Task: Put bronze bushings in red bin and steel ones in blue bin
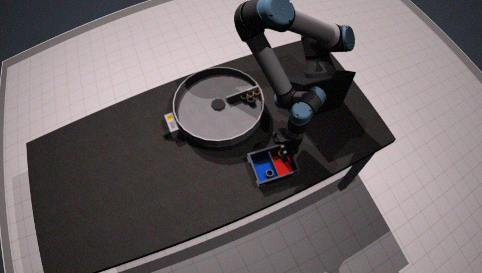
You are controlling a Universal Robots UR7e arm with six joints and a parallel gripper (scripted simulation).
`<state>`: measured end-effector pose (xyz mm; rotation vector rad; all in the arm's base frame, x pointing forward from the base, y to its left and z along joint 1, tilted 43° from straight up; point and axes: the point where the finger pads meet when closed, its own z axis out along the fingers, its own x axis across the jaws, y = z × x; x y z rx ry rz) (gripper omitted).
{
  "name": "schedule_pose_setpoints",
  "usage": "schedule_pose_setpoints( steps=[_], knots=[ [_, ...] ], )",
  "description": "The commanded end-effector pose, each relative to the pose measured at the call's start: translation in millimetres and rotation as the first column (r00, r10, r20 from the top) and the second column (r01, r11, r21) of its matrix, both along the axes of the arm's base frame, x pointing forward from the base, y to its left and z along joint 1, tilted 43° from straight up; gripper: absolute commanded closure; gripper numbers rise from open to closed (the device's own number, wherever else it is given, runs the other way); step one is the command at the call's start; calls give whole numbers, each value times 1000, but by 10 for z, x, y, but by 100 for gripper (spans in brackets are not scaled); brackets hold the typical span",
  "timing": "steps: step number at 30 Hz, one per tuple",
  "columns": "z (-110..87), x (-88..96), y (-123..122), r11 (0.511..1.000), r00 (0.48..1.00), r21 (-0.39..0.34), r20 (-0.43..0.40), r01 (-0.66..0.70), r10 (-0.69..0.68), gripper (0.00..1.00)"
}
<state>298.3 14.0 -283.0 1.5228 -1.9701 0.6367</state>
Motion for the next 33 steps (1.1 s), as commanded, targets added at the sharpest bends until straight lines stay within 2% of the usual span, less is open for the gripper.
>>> schedule_pose_setpoints(
  steps=[1,33],
  knots=[
    [6,5,6,1000,1000,0,1,0,0,58],
    [71,18,66,1000,1000,0,1,0,0,58]
  ],
)
